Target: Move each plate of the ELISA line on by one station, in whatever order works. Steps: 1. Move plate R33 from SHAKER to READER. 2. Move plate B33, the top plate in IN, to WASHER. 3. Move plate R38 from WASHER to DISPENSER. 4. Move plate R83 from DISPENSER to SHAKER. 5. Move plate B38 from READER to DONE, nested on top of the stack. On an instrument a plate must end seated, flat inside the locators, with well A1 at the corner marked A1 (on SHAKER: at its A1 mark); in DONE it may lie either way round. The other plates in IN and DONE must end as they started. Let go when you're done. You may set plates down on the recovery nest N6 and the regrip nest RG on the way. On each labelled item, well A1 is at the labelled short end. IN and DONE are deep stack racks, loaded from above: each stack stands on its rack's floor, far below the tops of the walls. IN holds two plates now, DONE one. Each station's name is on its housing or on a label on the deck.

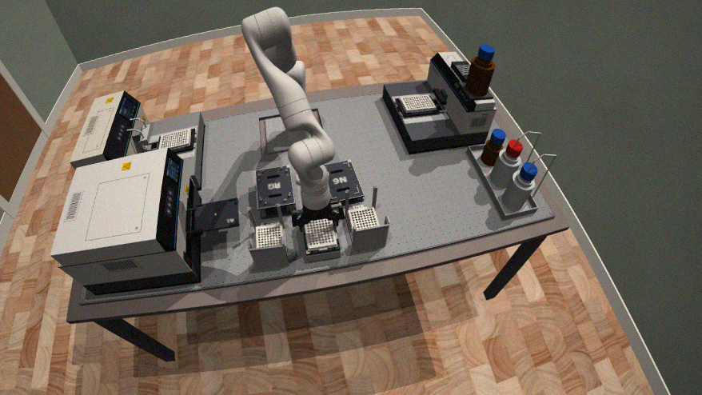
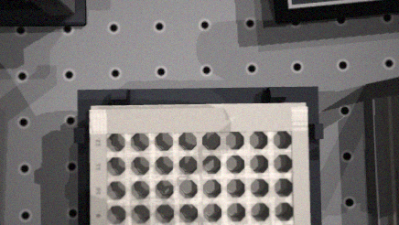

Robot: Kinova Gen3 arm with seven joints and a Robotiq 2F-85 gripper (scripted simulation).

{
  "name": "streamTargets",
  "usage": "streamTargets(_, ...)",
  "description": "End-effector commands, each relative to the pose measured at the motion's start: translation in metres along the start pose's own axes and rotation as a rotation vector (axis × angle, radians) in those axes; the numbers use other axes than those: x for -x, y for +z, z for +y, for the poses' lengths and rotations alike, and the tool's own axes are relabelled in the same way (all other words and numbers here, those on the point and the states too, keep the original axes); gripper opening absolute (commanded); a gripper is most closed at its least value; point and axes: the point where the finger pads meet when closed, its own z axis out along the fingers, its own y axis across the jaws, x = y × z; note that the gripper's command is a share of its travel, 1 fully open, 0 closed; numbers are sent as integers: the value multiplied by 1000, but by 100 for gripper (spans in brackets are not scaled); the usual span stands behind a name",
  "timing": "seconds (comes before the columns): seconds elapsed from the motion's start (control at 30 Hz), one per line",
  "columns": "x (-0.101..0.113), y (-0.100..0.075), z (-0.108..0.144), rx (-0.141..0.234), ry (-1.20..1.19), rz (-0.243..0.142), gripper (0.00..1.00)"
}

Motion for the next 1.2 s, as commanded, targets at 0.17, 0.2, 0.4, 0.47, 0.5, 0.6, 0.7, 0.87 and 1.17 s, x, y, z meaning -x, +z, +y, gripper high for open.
streamTargets(0.17, -1, 3, -2, -8, -5, 0, 100)
streamTargets(0.2, -1, 4, -2, -7, -5, -1, 100)
streamTargets(0.4, -1, 5, -2, -7, -5, 0, 100)
streamTargets(0.47, -1, 5, -2, -7, -5, 0, 100)
streamTargets(0.5, -1, 5, -2, -7, -5, 0, 100)
streamTargets(0.6, -1, 5, -2, -7, -5, 0, 100)
streamTargets(0.7, -1, 5, -2, -7, -5, 0, 100)
streamTargets(0.87, 0, 3, -1, -3, -2, 0, 94)
streamTargets(1.17, 0, 3, -1, -3, -2, 0, 94)
